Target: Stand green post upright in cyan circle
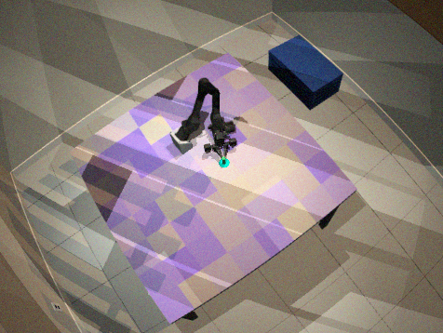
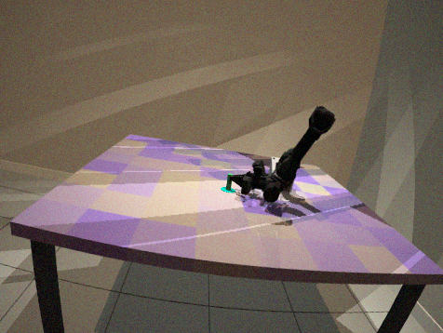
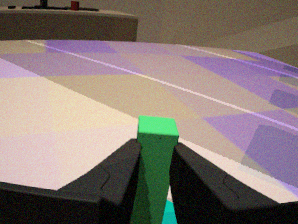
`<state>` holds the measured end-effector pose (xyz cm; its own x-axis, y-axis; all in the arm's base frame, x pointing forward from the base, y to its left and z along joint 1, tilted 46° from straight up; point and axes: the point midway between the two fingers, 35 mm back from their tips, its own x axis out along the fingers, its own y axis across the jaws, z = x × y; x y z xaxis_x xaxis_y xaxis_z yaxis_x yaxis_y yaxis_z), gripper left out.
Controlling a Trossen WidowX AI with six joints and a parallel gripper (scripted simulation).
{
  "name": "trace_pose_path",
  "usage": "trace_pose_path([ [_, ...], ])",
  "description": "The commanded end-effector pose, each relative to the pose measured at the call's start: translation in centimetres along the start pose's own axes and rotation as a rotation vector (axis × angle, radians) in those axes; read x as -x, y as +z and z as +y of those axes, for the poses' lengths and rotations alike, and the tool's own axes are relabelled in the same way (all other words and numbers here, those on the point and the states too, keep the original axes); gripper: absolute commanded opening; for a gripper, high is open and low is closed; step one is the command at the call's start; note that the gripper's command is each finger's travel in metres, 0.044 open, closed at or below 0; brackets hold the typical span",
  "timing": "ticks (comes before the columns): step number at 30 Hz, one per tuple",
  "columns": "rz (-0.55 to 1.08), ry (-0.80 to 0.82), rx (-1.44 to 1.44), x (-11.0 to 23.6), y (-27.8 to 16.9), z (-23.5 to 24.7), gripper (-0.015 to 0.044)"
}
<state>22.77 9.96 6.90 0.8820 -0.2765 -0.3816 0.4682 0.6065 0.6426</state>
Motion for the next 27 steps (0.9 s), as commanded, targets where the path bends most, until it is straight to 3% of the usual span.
trace_pose_path([
  [1, -0.005, 0.002, -0.007, 0.0, 0.0, 0.1, 0.0127],
  [11, -0.005, 0.002, -0.007, 0.0, 0.0, 0.1, 0.0390],
  [27, -0.002, -0.007, -0.014, 0.3, 5.0, 0.6, 0.0400],
])
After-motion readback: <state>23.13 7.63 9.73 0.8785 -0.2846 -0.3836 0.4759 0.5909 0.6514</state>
